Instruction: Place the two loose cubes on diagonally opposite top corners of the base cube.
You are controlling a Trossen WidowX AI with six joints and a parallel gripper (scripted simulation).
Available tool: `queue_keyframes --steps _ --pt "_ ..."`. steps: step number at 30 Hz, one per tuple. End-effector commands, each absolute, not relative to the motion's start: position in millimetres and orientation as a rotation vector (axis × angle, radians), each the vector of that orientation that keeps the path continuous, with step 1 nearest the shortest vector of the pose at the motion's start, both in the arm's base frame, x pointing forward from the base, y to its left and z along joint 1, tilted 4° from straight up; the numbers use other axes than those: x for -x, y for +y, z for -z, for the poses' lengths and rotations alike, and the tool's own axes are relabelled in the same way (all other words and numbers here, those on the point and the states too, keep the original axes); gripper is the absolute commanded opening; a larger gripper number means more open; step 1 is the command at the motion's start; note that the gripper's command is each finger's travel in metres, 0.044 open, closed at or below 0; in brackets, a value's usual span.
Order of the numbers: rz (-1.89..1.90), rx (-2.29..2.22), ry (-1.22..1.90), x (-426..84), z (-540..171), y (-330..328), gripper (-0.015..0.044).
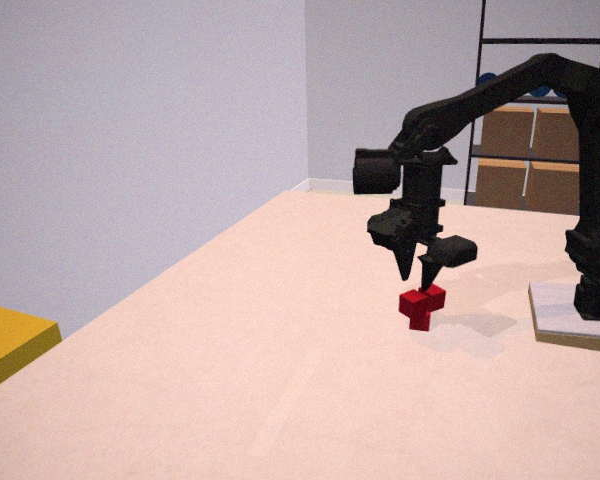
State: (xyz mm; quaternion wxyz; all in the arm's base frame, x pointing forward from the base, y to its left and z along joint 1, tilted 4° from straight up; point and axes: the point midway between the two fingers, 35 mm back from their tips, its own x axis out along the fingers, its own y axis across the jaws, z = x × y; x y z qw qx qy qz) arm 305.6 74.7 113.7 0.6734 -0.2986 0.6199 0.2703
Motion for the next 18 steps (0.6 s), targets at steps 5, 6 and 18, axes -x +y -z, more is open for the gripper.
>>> queue_keyframes --steps 5,6,18 --pt "-0.605 0.67 1.391 -304.4 -127.9 74.8 0.0205" --pt "-0.605 0.67 1.391 -304.2 -129.4 74.8 0.0205" --pt "-0.605 0.67 1.391 -302.7 -146.7 75.0 0.0205"
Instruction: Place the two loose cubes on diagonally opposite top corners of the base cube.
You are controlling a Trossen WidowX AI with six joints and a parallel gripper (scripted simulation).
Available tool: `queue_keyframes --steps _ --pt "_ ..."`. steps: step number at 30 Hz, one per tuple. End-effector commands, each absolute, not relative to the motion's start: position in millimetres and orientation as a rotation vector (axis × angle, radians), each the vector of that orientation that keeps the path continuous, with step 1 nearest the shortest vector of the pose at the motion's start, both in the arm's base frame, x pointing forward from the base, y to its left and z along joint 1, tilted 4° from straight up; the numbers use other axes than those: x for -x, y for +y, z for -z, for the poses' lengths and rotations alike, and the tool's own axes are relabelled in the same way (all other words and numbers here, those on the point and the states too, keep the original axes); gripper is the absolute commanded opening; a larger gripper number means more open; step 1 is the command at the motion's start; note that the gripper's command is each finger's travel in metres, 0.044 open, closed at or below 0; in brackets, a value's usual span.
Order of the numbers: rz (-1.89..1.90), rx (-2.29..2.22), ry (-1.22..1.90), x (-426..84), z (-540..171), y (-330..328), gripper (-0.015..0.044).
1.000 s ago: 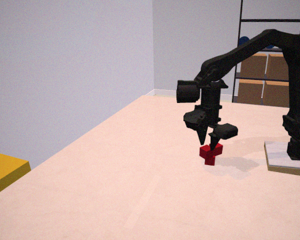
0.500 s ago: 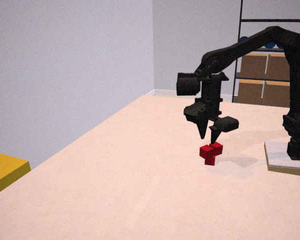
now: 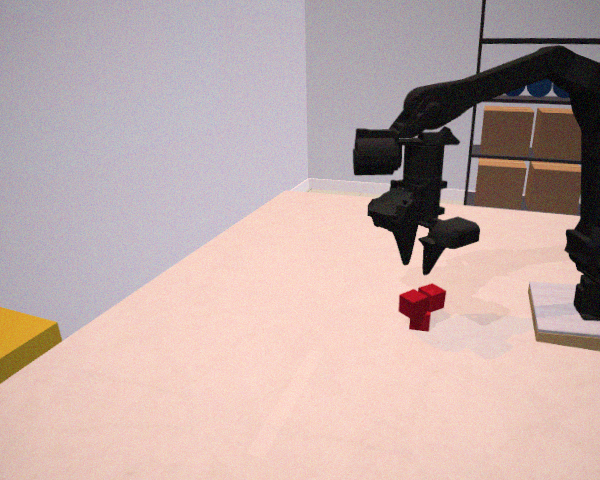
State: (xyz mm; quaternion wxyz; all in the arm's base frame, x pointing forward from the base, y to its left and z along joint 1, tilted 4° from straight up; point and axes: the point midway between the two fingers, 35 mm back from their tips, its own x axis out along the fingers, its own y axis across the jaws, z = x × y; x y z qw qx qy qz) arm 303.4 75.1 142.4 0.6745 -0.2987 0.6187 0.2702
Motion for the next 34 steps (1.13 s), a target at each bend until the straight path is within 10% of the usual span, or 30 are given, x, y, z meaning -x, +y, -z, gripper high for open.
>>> queue_keyframes --steps 1,10,34 --pt "-0.605 0.67 1.391 -302.7 -146.7 75.0 0.0205" --pt "-0.607 0.672 1.39 -302.4 -155.6 75.2 0.04" --pt "-0.616 0.664 1.39 -249.0 -150.5 180.0 0.04"
